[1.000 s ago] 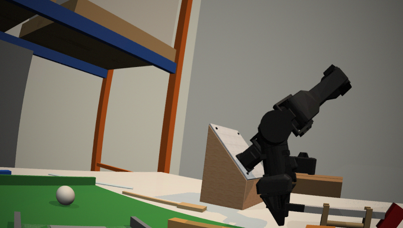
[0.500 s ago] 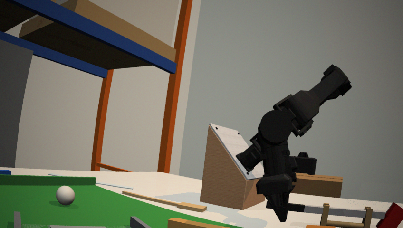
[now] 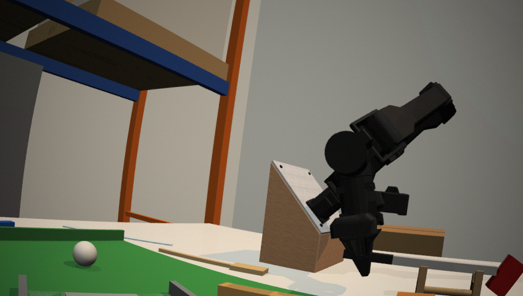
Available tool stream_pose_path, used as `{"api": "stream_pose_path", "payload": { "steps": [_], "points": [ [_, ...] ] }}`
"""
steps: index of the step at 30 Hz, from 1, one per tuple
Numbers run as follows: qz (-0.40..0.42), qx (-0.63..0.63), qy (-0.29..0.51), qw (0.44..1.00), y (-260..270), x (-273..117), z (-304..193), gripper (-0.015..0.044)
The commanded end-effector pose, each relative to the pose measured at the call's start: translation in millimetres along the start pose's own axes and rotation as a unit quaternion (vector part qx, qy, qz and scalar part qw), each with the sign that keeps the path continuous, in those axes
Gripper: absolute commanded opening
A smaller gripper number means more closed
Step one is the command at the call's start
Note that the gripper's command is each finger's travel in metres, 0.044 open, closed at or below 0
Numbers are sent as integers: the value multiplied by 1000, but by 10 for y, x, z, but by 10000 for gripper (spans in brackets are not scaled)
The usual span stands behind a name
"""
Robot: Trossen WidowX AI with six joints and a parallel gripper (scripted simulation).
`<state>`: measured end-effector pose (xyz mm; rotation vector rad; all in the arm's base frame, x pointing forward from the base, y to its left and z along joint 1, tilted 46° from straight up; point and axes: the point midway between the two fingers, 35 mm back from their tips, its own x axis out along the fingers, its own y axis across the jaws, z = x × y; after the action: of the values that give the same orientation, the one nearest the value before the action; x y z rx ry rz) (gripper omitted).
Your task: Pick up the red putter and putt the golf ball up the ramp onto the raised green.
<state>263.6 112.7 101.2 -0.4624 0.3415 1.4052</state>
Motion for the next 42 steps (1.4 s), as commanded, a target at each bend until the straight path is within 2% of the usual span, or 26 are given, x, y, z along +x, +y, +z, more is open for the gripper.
{"api": "stream_pose_path", "payload": {
  "steps": [1,18,21,30,42],
  "points": [
    [-5,-4,0,1000,-51,-149,41,0],
    [-5,-2,-9,1000,0,-770,253,0],
    [-1,14,2,1000,7,-707,159,0],
    [-19,155,38,987,-166,-874,-278,0],
    [-52,359,69,929,-324,-1170,-990,0]
  ]
}}
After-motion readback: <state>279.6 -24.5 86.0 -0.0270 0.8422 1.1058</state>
